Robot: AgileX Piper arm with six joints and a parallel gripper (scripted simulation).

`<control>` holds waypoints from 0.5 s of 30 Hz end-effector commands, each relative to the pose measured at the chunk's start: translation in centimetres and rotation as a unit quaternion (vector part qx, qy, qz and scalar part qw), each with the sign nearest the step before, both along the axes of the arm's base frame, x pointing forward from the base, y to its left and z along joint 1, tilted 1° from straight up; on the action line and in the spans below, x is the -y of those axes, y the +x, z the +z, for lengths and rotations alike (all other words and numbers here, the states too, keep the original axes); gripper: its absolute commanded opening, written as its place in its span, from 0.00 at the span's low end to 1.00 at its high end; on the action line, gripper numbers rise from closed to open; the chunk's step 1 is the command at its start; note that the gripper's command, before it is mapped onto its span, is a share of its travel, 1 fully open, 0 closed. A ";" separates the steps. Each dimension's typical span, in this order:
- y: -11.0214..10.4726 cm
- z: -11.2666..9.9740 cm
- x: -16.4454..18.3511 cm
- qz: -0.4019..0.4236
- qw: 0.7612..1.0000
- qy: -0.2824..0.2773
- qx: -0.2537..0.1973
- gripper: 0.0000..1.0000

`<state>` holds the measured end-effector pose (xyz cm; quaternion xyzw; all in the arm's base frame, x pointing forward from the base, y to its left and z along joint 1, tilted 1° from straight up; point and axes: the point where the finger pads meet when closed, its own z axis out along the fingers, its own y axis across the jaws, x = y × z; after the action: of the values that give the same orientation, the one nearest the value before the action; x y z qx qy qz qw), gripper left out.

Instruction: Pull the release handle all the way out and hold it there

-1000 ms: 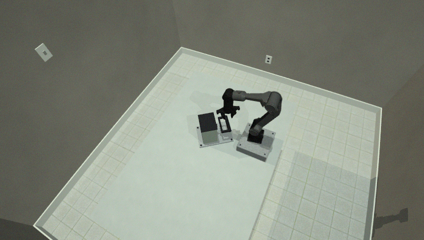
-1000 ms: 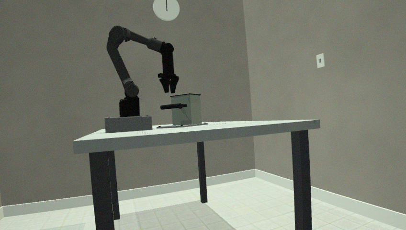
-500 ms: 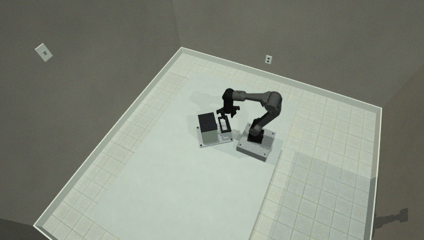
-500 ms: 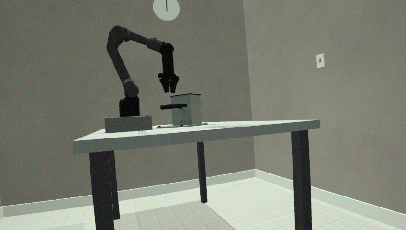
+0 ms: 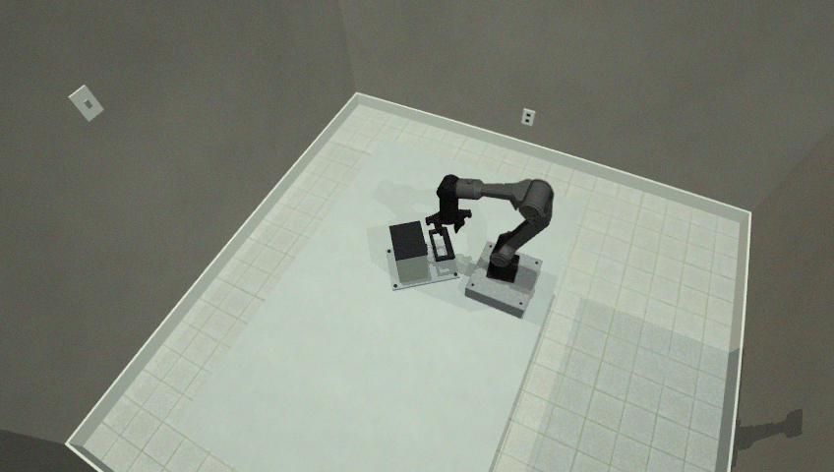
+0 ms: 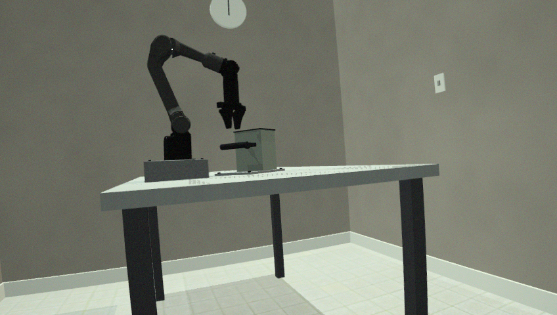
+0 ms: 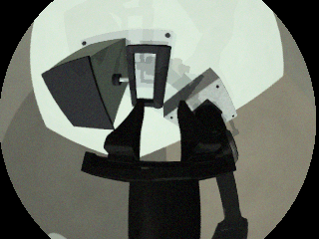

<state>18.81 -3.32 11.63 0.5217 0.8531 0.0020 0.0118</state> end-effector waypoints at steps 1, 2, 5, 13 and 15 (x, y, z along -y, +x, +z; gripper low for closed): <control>0.0 -0.2 0.0 -0.001 1.000 0.000 0.000 0.63; 0.0 -0.3 0.0 -0.001 1.000 0.001 0.000 0.63; 0.0 -0.7 0.0 -0.001 1.000 0.001 -0.001 0.63; 0.0 -1.5 0.0 -0.001 1.000 0.001 -0.001 0.63; 0.0 -1.8 0.0 -0.001 1.000 0.001 -0.001 0.63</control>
<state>18.85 -3.33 10.12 0.5215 0.8531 0.0022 0.0120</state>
